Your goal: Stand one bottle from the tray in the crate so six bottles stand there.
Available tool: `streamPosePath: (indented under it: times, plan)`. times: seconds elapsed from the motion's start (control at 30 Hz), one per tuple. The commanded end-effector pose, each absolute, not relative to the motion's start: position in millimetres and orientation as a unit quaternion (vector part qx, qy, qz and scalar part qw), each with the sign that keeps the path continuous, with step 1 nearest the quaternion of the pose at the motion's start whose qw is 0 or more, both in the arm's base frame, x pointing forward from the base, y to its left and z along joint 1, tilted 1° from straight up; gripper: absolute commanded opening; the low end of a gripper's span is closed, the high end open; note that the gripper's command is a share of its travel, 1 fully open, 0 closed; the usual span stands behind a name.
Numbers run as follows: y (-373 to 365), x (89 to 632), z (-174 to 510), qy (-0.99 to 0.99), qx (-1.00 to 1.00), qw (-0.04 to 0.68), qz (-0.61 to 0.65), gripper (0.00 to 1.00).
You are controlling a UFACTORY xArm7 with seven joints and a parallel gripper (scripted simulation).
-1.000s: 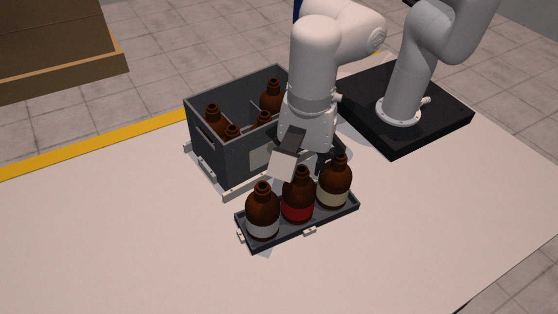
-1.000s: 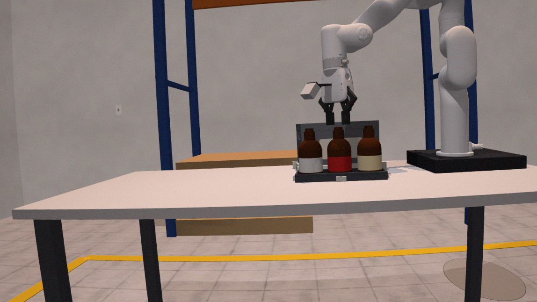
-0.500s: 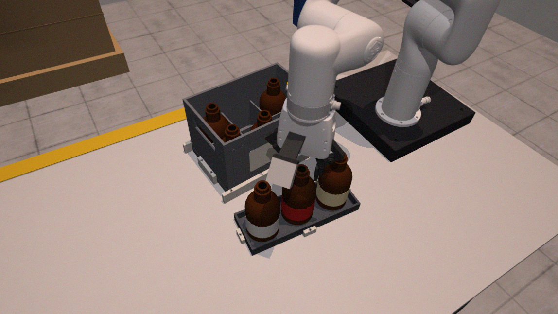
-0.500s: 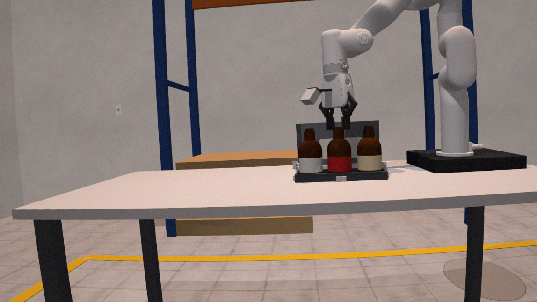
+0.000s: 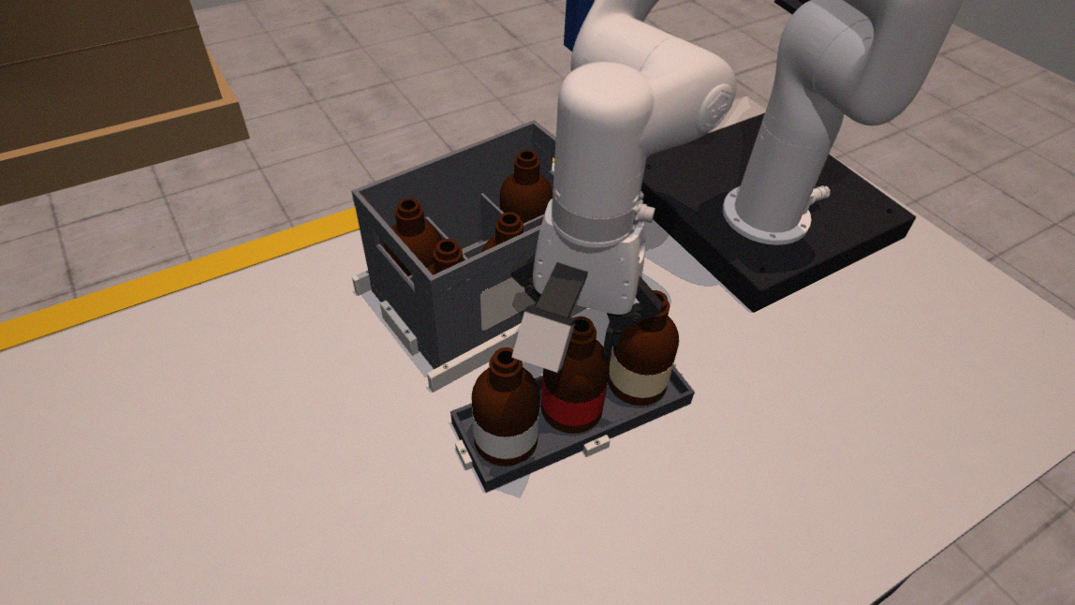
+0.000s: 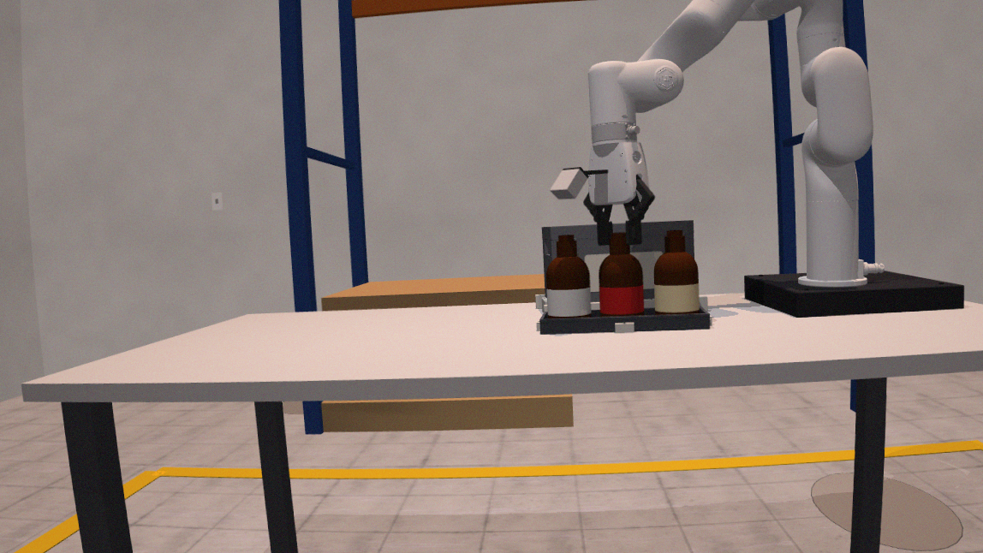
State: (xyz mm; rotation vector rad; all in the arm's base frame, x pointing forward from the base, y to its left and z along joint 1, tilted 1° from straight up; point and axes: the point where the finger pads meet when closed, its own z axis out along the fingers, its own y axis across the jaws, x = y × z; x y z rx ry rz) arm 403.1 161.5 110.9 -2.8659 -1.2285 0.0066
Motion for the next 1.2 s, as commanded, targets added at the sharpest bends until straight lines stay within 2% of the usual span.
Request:
streamPosePath:
  times: [0.0,0.6,0.63,1.17]
  plan:
    - [162.0,404.5,111.1,-0.394,-0.919,0.011,0.000,0.65]
    - [162.0,404.5,110.6,-0.394,-0.919,0.011,0.000,0.65]
    - [162.0,404.5,110.6,-0.394,-0.919,0.011,0.000,0.00]
    - [162.0,404.5,110.6,-0.394,-0.919,0.011,0.000,0.00]
